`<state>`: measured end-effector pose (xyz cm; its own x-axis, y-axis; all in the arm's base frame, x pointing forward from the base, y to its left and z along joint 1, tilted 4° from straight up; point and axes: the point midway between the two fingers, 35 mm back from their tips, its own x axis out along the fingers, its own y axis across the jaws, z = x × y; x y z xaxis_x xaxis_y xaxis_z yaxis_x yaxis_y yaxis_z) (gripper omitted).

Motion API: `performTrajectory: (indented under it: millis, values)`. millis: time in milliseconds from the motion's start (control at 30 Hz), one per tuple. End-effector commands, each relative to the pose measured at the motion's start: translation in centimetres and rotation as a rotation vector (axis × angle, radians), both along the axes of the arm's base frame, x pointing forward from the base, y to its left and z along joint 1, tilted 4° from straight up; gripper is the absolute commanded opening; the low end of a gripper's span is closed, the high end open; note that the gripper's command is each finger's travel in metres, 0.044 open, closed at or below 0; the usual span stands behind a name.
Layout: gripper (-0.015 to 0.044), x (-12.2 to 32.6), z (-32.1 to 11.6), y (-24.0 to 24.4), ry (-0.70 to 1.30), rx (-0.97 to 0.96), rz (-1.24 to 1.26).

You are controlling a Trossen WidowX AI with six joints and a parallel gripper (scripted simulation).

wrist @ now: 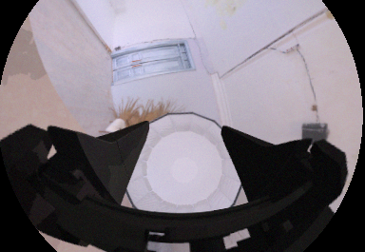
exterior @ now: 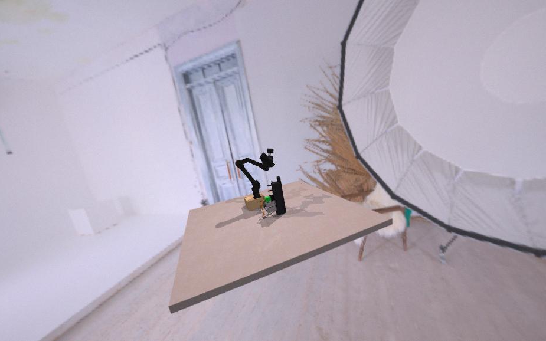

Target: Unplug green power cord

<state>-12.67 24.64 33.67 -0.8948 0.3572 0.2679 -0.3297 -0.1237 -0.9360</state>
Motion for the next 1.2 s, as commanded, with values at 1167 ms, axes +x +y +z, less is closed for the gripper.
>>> performTrajectory:
  millis: [1167]
  values:
    - [0.0160, 33.8, -1.7, 8.0, 1.234, -0.929, -0.827]
